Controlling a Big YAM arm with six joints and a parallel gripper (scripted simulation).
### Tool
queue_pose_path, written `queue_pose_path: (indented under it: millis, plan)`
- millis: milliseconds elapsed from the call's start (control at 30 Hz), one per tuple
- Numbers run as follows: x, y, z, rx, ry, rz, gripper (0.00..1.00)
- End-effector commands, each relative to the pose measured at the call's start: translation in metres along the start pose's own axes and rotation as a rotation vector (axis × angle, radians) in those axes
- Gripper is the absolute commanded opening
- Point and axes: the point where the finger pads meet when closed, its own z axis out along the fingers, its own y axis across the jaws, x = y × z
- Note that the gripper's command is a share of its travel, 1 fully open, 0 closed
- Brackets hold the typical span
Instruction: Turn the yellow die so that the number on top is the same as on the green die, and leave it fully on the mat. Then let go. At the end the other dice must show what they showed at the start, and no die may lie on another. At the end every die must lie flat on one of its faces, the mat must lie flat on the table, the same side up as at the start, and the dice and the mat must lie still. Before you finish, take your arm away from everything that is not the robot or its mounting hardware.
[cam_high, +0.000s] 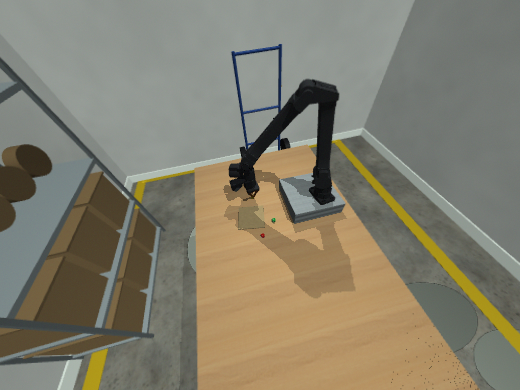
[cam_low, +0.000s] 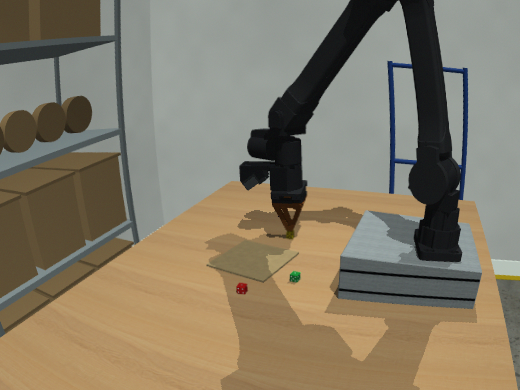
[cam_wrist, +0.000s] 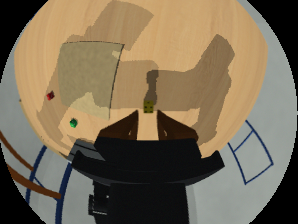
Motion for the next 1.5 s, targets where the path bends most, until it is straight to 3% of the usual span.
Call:
queue_pose_path:
  millis: [0, 967, 1467]
  plan:
    - [-0.006, -0.008, -0.011, 0.023, -0.038, -0.005, 0.29]
    - [-0.006, -0.008, -0.012, 0.023, -0.038, -0.005, 0.29]
    - [-0.022, -0.017, -0.014, 0.029, -0.047, -0.004, 0.29]
